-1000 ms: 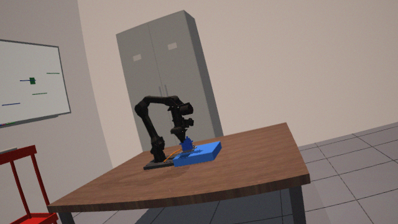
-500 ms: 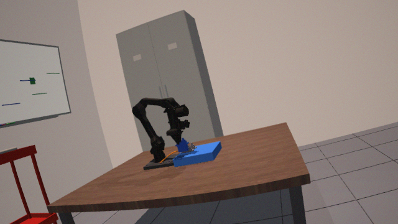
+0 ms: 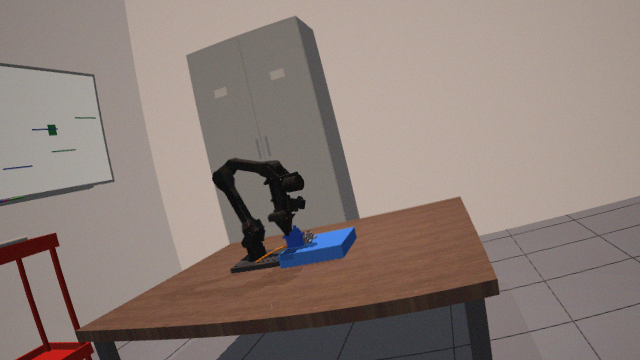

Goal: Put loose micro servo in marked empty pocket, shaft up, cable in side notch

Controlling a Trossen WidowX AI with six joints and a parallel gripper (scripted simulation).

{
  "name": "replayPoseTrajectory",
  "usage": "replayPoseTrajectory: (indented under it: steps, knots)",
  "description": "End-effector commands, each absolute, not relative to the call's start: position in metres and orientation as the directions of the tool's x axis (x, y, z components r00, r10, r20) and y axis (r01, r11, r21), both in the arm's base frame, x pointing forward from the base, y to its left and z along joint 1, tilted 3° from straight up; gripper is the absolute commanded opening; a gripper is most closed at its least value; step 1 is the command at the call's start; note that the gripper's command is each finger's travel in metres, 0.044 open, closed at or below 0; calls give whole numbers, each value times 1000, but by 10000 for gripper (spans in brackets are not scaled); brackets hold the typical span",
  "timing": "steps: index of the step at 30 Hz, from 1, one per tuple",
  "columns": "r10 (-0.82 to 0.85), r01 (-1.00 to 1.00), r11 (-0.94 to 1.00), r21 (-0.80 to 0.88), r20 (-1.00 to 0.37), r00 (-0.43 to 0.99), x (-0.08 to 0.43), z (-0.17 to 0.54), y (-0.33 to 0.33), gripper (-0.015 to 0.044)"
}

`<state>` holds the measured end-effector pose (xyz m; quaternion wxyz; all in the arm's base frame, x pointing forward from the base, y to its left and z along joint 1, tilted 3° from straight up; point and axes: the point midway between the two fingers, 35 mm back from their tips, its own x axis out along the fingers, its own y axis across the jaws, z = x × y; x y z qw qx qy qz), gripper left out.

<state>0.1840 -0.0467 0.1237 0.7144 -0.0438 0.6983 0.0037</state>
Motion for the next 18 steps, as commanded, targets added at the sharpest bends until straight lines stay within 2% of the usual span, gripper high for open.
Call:
replayPoseTrajectory:
  steps: [1, 18]
  knots:
    - [-54, -69, 996, -55, -998, 28, 184, 123, -46, 0]
    - [-54, -69, 996, -55, -998, 28, 185, 115, -47, 0]
